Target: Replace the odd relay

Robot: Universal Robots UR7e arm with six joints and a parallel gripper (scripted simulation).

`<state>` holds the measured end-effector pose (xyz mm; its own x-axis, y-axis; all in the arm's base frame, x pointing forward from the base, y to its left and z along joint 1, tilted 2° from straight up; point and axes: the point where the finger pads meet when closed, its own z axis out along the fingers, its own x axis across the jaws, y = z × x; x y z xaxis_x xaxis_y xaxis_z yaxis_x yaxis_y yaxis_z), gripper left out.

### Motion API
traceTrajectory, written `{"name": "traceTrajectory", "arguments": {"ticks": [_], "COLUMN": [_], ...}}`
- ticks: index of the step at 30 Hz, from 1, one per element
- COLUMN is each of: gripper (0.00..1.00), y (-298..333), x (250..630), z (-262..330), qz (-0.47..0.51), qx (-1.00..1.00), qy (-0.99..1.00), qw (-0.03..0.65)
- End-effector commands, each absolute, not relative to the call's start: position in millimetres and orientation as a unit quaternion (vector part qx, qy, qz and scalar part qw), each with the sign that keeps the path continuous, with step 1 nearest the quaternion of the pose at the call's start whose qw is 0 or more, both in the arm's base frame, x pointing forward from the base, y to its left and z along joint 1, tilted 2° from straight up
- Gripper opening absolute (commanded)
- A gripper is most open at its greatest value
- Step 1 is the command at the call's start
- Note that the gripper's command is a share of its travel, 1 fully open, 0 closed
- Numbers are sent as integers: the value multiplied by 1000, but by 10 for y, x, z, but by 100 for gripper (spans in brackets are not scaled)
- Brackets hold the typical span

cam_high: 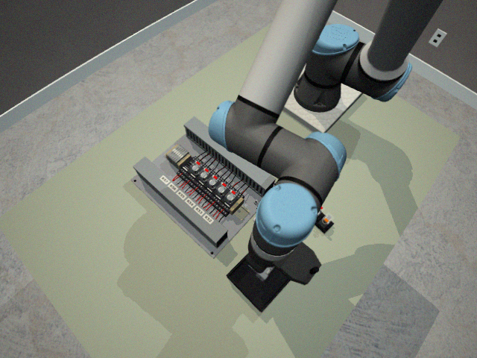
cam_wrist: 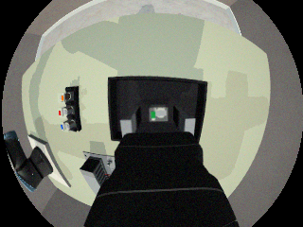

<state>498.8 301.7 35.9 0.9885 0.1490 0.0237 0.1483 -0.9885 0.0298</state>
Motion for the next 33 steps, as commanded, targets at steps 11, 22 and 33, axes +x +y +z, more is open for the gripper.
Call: {"name": "traceTrajectory", "arguments": {"ticks": [11, 22, 33], "gripper": [100, 100, 100], "y": [3019, 3019, 3020], "x": [4991, 4991, 4990], "z": [408, 415, 447], "qz": [14, 14, 14], "qx": [997, 997, 997], "qy": [75, 75, 75], "qw": [14, 14, 14]}}
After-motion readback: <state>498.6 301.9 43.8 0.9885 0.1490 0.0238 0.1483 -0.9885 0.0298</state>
